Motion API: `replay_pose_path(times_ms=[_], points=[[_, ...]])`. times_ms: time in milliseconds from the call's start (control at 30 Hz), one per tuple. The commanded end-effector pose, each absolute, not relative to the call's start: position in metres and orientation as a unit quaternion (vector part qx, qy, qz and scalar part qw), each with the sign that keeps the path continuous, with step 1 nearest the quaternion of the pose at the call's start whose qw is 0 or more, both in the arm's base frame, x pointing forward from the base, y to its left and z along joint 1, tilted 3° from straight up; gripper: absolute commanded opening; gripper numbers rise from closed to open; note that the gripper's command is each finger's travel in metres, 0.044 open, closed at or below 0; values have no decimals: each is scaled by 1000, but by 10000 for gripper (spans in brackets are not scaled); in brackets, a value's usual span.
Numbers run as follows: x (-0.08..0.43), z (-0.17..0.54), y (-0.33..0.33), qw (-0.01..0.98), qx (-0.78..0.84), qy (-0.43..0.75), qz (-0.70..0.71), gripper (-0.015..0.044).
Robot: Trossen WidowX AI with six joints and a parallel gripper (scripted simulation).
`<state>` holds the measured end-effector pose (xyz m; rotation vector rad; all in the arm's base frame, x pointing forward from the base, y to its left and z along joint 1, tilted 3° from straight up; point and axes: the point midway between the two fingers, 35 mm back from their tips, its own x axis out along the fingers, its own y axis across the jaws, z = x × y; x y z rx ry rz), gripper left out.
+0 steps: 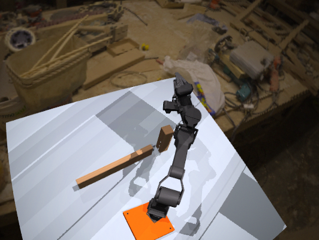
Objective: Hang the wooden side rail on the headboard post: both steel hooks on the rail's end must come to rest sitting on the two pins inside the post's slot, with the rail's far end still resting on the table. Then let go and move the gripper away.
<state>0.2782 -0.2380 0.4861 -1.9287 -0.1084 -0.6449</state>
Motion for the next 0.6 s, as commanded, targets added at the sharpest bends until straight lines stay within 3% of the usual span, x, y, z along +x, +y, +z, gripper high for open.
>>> replay_pose_path(times_ms=[0, 567], points=[[278, 485, -238, 528, -804, -45, -269, 426], [265, 337, -248, 805, -547, 10, -231, 440]])
